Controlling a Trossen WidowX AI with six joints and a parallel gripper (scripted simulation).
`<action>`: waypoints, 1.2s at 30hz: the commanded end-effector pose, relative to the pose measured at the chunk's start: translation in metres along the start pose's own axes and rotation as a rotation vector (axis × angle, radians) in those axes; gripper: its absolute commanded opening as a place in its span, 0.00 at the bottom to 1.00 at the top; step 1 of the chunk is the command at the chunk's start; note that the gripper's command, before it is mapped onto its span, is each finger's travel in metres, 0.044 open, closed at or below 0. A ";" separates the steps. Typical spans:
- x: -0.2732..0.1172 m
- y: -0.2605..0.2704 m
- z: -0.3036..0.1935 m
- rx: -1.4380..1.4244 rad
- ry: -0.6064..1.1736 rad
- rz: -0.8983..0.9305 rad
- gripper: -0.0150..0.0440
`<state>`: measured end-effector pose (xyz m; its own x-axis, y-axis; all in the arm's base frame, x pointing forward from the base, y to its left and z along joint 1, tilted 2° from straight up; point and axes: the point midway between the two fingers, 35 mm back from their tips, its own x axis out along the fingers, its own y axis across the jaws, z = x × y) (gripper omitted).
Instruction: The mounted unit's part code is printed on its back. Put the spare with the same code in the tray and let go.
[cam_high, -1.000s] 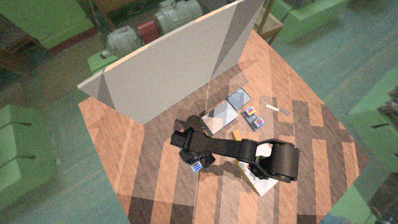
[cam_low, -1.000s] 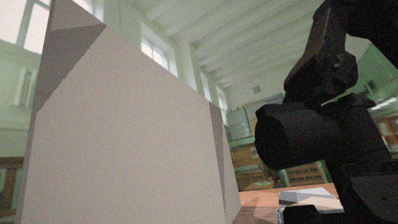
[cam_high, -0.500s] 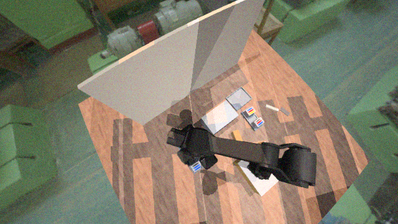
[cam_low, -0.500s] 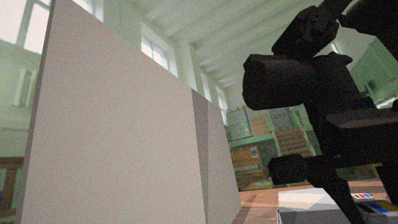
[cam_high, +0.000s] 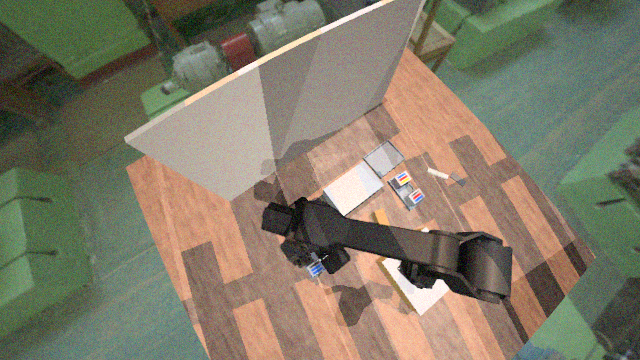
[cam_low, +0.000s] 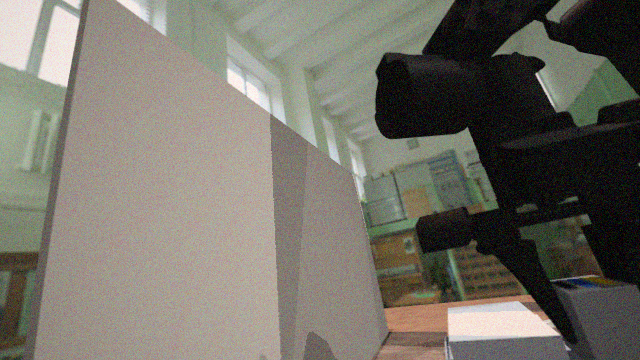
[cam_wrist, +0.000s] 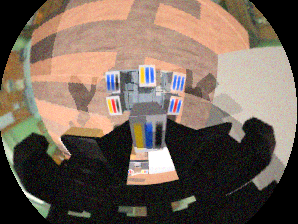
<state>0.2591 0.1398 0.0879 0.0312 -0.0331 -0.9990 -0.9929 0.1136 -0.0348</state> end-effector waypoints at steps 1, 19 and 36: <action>-0.028 -0.001 0.002 0.005 -0.012 -0.013 0.25; -0.047 -0.028 -0.027 0.010 -0.013 -0.016 0.25; -0.049 -0.076 -0.107 0.086 0.000 -0.024 0.25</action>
<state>0.3135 0.0456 0.1420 0.0585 -0.0363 -0.9976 -0.9783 0.1970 -0.0646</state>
